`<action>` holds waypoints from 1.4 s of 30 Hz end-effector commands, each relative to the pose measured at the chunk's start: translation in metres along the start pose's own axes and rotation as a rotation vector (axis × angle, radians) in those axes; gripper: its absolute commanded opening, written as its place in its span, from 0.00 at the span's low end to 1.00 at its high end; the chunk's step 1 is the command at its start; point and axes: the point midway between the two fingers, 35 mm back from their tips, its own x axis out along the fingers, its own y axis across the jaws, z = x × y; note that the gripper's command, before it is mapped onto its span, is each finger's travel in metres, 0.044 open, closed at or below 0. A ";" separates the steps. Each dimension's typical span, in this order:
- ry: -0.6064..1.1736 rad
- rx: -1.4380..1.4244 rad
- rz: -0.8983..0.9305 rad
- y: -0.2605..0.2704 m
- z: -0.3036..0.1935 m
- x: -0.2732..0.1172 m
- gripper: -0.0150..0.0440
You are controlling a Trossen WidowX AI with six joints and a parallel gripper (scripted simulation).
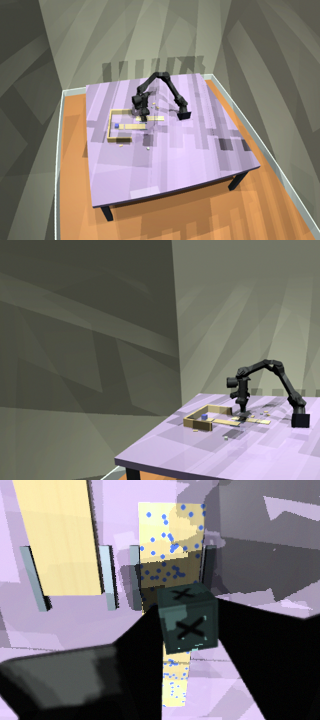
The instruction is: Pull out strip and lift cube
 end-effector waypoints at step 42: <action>0.017 -0.004 0.000 0.007 -0.054 -0.034 0.25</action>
